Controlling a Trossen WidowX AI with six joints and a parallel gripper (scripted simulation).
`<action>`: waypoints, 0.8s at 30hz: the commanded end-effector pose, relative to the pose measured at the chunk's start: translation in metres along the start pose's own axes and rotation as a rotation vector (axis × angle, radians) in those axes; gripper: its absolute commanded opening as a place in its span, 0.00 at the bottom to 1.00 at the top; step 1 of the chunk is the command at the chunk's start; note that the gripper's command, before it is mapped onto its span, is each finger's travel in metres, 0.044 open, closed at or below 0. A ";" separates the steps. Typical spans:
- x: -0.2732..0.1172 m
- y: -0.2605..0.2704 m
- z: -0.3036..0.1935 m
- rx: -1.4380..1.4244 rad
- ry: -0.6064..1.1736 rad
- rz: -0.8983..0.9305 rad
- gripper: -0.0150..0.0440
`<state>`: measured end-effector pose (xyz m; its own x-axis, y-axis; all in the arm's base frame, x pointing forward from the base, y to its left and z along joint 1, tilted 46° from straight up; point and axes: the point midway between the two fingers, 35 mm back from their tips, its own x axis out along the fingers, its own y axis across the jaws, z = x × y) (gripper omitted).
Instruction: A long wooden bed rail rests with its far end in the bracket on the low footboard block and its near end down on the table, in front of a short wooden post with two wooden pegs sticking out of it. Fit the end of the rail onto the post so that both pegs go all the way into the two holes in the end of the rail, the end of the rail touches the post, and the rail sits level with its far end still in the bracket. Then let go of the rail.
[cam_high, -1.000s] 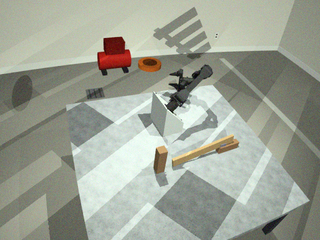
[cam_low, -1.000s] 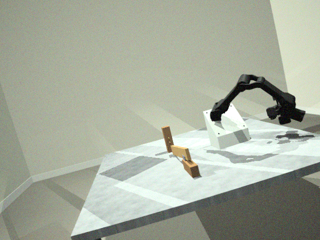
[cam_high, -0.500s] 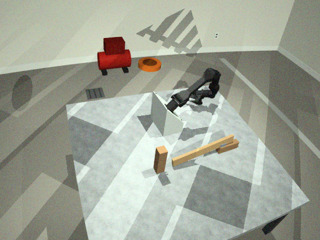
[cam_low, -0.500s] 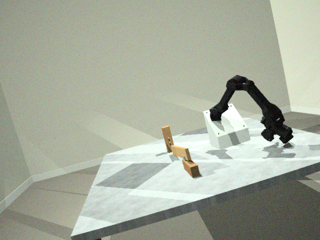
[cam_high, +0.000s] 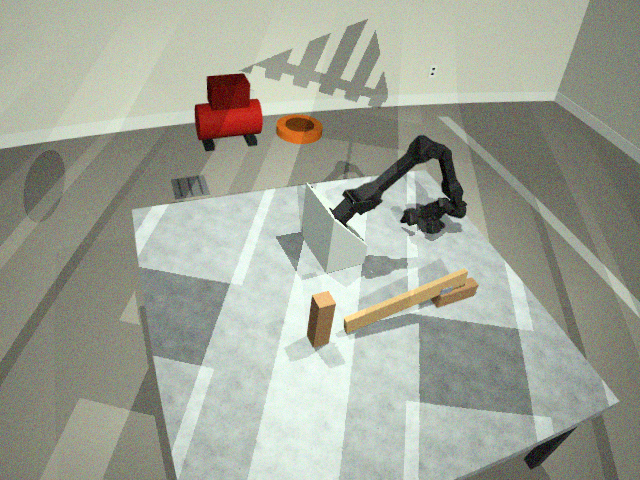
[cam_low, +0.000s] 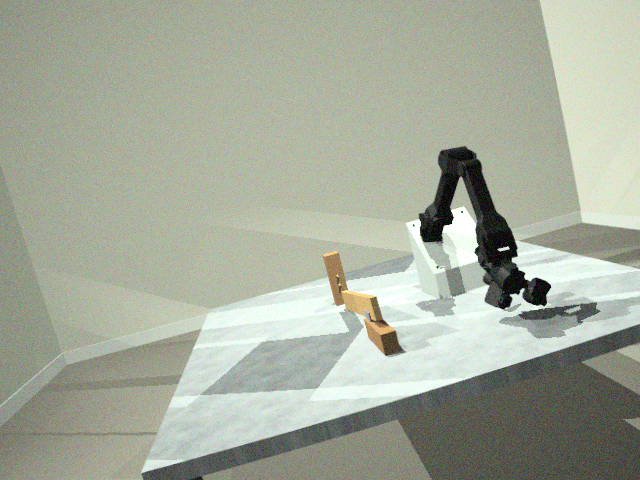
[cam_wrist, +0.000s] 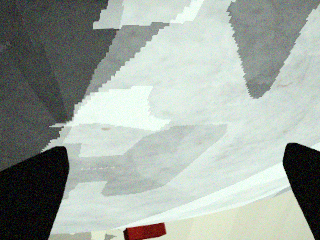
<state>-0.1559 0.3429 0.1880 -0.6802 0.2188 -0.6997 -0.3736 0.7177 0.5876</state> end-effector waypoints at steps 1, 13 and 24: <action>-0.038 -0.001 0.045 -0.143 -0.145 0.085 1.00; -0.179 -0.046 0.155 -0.561 -0.692 0.090 1.00; -0.279 -0.088 0.204 -0.565 -1.042 0.016 1.00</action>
<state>0.1599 0.3628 0.2407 -0.0455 0.8265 -0.5610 -0.7569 0.3380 0.5594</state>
